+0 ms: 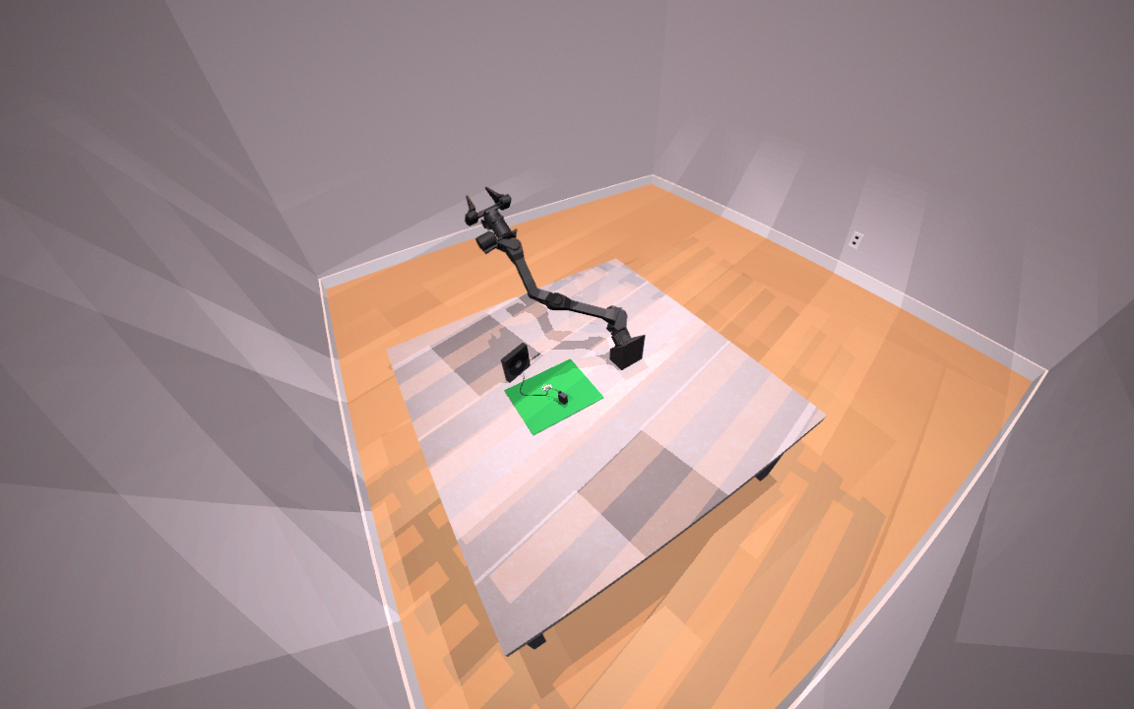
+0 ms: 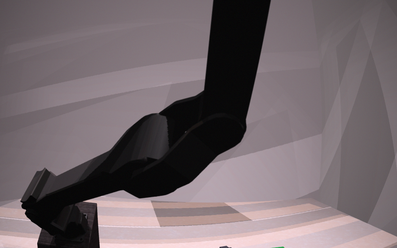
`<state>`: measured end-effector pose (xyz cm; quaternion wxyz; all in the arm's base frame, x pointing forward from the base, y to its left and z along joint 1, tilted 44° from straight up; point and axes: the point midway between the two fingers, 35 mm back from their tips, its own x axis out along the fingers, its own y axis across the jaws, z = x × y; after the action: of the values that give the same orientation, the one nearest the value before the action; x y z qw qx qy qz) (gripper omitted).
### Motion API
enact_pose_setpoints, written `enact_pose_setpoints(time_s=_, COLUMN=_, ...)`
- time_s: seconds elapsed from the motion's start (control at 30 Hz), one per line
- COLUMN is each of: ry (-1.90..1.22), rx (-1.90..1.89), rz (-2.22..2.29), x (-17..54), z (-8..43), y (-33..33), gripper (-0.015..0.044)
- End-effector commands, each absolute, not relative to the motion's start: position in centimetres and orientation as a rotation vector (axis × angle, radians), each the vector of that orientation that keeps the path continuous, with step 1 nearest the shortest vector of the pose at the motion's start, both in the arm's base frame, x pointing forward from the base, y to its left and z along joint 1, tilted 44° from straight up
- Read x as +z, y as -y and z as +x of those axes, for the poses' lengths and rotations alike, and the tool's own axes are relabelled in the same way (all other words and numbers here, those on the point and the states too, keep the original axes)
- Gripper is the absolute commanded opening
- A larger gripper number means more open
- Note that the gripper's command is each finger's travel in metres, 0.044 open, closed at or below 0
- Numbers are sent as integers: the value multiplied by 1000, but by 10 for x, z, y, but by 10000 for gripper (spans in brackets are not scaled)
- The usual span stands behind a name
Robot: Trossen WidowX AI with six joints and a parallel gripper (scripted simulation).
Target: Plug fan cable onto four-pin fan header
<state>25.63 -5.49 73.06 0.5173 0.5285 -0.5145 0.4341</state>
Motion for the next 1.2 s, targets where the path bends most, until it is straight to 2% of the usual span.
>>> enact_pose_setpoints(time_s=0.0, ry=1235, rx=1042, rz=1269, x=731, z=256, y=55, gripper=426)
enact_pose_setpoints(time_s=0.17, ry=1267, rx=1063, rz=1210, x=736, z=231, y=63, gripper=440)
enact_pose_setpoints(time_s=0.5, ry=1448, rx=1208, rz=798, x=759, z=82, y=40, gripper=440)
enact_pose_setpoints(time_s=0.7, ry=1505, rx=1279, rz=465, x=752, z=-5, y=-12, gripper=440)
enact_pose_setpoints(time_s=0.83, ry=1519, rx=1294, rz=250, x=739, z=-45, y=-54, gripper=440)
enact_pose_setpoints(time_s=1.0, ry=1502, rx=1303, rz=-18, x=715, z=-80, y=-113, gripper=440)
enact_pose_setpoints(time_s=1.17, ry=1397, rx=1337, rz=-250, x=682, z=-94, y=-178, gripper=440)
